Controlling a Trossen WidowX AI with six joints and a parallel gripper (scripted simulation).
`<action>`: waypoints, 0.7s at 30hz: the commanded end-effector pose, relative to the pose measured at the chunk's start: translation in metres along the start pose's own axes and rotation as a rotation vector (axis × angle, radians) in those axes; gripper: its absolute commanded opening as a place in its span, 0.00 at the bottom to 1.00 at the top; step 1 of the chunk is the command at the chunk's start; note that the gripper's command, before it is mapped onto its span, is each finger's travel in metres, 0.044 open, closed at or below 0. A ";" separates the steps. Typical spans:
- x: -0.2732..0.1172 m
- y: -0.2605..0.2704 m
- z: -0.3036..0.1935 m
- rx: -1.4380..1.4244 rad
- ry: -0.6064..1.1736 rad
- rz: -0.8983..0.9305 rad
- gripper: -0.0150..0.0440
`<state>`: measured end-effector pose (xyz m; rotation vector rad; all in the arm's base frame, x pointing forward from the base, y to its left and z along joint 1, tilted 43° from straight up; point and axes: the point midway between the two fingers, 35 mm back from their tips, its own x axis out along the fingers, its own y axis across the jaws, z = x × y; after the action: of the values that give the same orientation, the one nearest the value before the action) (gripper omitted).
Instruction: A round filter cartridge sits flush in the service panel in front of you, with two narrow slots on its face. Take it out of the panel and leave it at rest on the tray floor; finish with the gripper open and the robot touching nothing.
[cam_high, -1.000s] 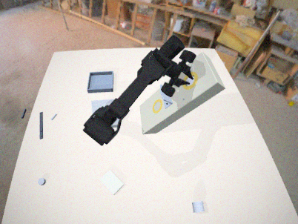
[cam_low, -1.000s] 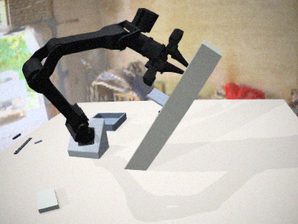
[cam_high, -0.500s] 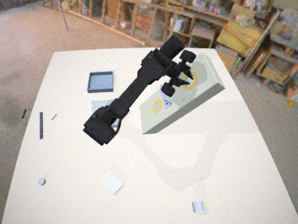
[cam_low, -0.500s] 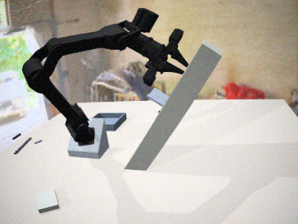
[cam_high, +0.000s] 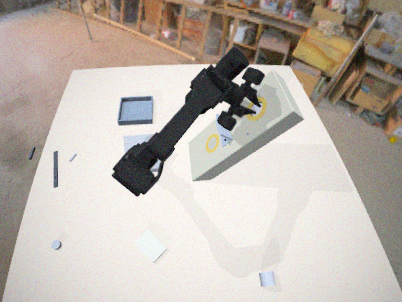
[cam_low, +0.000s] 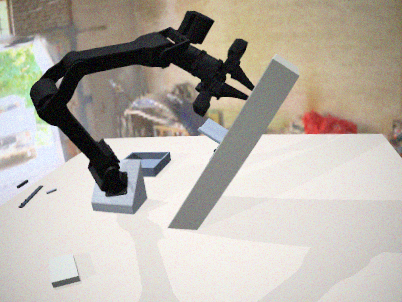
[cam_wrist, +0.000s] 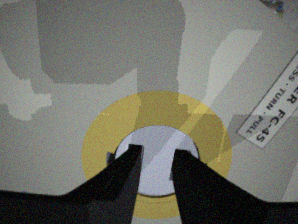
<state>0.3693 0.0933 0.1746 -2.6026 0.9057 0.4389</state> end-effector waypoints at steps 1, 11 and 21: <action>0.008 0.001 -0.001 0.023 -0.005 0.009 0.25; -0.033 -0.002 0.003 0.012 -0.016 0.011 0.25; -0.072 0.000 0.000 0.021 -0.008 0.011 0.25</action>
<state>0.3201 0.1297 0.1972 -2.5815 0.9159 0.4641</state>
